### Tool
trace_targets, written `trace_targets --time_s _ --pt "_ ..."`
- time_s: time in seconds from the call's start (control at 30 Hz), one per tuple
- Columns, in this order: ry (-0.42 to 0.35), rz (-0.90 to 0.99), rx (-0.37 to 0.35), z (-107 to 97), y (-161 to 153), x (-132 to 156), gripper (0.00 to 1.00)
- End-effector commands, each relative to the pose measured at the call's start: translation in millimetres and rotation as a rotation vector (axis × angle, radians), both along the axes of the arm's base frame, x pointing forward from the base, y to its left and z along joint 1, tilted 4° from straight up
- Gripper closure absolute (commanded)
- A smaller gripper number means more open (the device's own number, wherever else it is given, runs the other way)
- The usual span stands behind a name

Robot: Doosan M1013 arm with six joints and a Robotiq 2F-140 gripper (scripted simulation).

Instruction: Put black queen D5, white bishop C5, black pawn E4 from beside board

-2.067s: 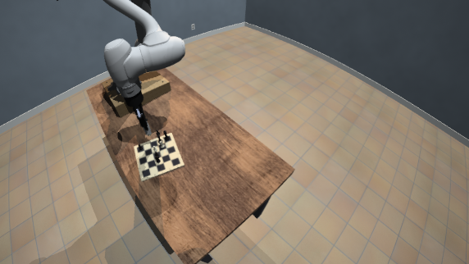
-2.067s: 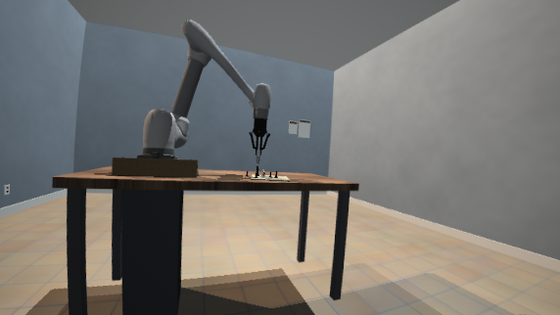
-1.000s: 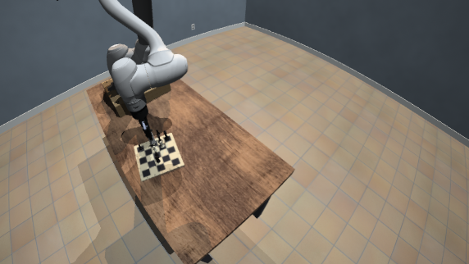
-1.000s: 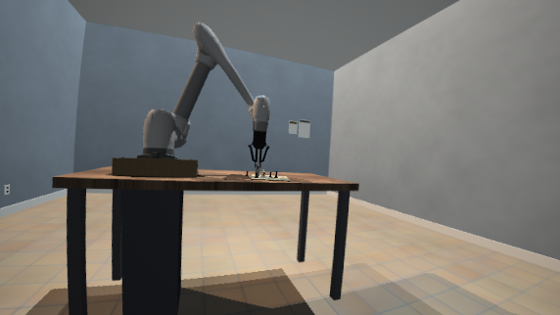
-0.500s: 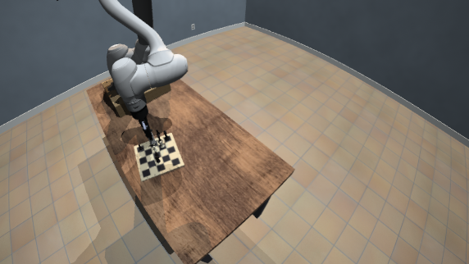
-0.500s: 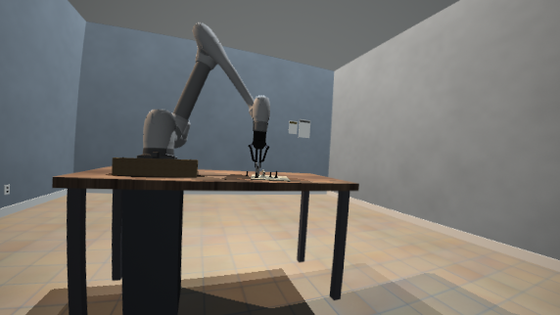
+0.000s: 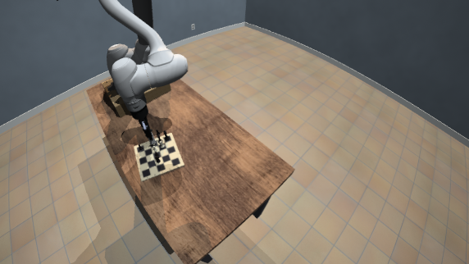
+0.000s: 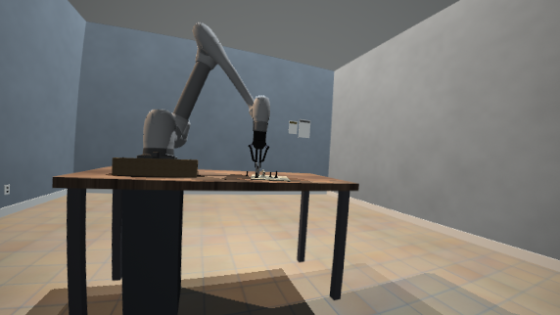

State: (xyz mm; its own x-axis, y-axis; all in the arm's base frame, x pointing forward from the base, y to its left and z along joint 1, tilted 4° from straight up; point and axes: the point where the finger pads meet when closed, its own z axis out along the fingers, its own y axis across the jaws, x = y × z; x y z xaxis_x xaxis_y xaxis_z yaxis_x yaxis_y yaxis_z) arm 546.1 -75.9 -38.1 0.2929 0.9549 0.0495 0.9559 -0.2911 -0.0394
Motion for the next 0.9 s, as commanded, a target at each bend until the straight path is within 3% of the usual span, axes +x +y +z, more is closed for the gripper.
trace_targets --time_s 0.0,0.87 --pt "0.0 0.0 0.0 0.0 0.0 0.0 1.0" --pt "0.0 0.0 0.0 -3.7 0.3 -0.1 1.0"
